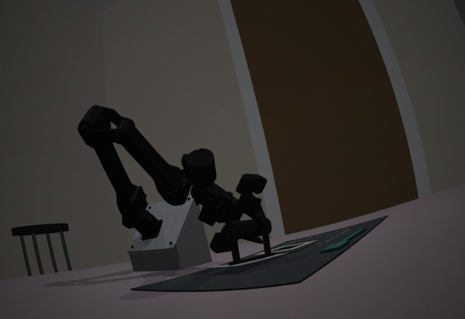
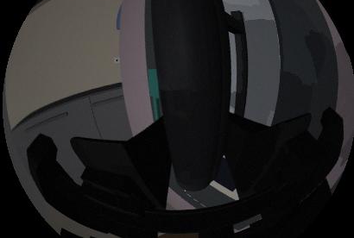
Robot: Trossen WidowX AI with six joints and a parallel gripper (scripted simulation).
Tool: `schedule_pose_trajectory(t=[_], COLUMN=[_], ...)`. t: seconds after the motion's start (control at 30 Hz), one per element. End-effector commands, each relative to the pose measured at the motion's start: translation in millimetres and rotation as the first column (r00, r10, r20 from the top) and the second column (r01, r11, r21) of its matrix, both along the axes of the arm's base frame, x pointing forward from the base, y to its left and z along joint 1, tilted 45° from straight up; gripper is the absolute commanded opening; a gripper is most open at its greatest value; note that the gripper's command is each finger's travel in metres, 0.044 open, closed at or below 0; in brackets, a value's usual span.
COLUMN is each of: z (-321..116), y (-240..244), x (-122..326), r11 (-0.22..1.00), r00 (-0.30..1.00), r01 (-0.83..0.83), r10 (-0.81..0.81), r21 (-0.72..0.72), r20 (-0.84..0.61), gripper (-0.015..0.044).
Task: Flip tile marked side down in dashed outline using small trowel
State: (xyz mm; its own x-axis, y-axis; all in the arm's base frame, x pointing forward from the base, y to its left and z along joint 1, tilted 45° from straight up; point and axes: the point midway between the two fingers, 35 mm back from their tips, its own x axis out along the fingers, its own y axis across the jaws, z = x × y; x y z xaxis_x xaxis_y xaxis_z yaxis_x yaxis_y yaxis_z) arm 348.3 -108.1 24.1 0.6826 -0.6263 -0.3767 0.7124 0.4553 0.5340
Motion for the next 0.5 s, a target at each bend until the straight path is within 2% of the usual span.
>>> schedule_pose_trajectory(t=[0.0,0.47], z=[7.5,20.0], y=[8.4,45.3], x=[4.2,9.6], r11=[0.999,0.997], r00=[1.0,0.999], r01=[-0.022,-0.025], r10=[0.022,0.023], r21=[0.034,0.077], r20=[0.02,0.028], gripper=[0.0,0.0])
